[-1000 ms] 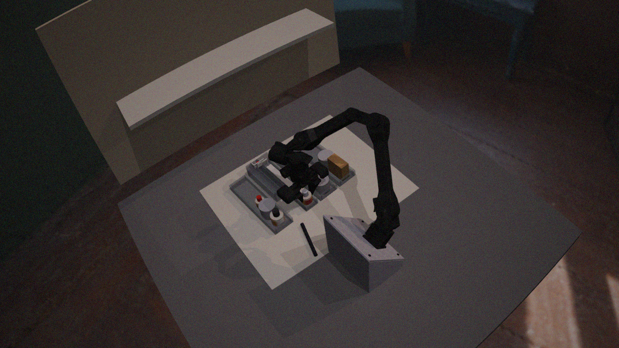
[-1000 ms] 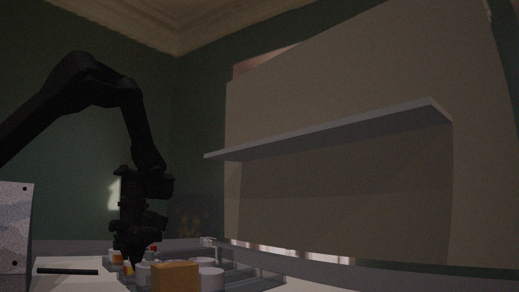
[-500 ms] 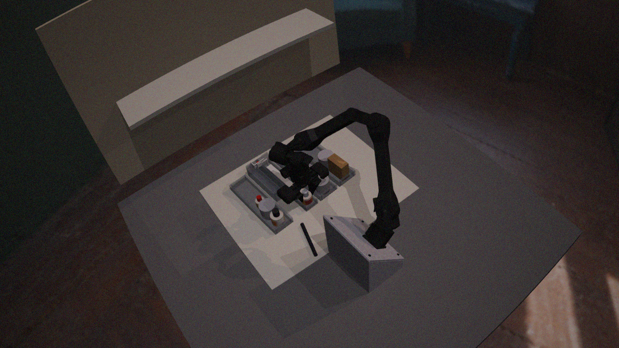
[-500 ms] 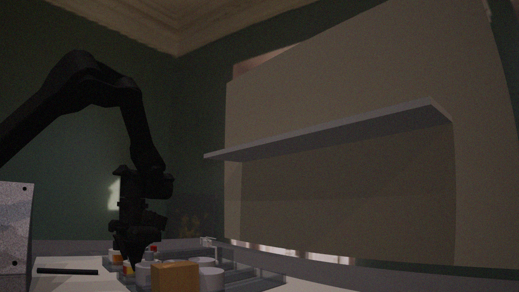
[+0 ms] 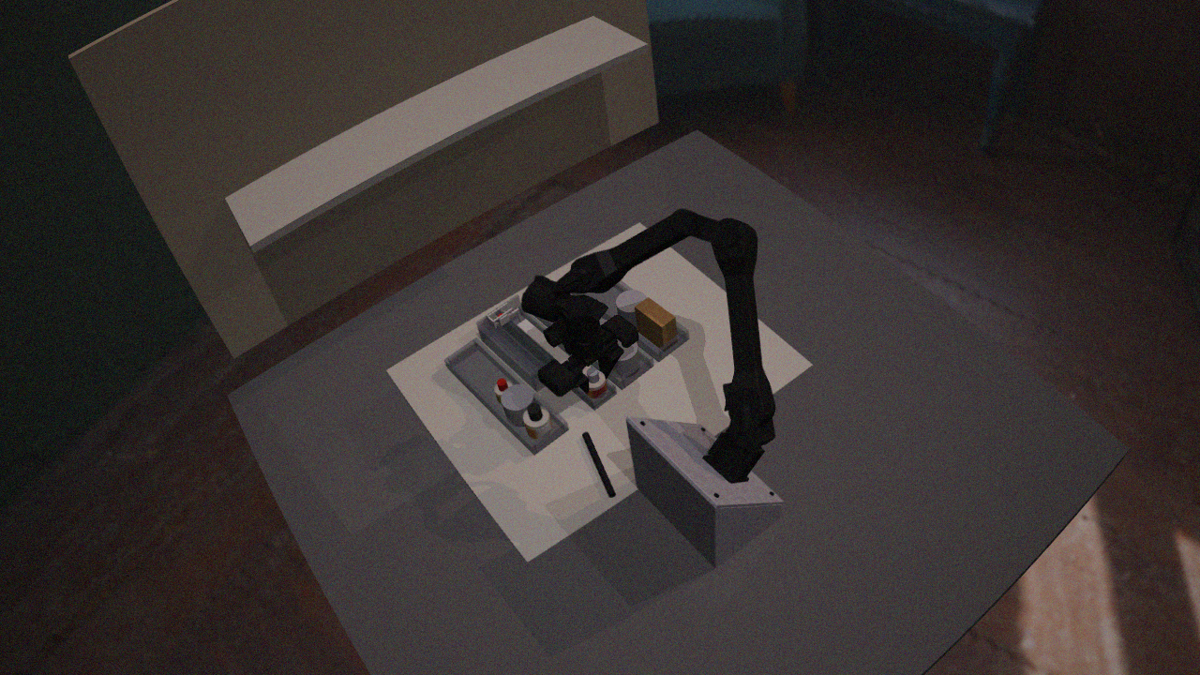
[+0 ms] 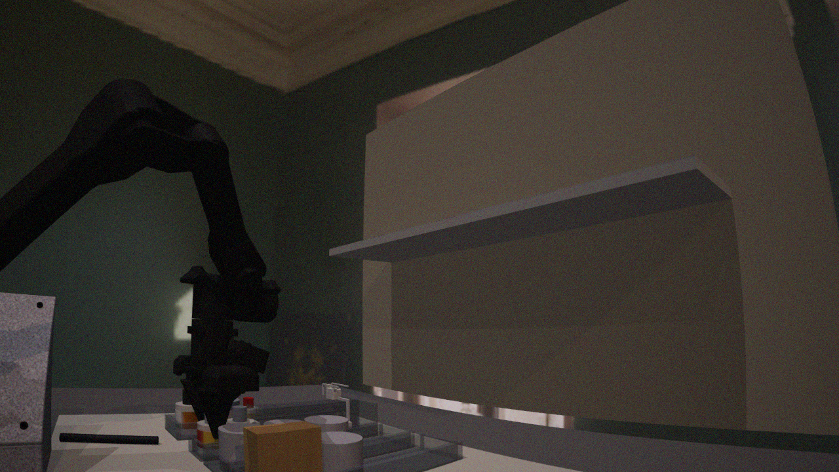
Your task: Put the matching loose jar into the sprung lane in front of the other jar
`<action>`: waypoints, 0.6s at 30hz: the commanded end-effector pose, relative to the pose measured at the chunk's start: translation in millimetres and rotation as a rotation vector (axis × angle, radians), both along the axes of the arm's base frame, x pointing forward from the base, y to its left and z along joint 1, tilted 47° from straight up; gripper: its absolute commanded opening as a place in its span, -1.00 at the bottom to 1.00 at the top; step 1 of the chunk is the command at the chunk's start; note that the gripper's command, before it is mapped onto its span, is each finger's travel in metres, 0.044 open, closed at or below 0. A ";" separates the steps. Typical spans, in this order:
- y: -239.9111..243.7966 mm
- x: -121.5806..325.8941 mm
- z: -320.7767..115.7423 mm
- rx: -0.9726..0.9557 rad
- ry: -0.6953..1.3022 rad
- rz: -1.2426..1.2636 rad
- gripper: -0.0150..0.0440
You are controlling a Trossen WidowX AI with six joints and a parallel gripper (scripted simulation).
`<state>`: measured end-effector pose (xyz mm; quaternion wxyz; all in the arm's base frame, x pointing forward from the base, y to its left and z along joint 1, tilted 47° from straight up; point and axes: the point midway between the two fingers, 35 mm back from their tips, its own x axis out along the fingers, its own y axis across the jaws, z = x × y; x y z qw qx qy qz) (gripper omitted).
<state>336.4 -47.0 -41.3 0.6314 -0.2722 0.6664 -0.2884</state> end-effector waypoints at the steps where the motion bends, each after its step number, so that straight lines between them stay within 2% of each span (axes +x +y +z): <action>1: -0.4 1.7 0.7 -0.003 -0.011 0.002 -0.49; 18: 0.2 -2.3 -0.1 -0.003 -0.011 0.002 -0.49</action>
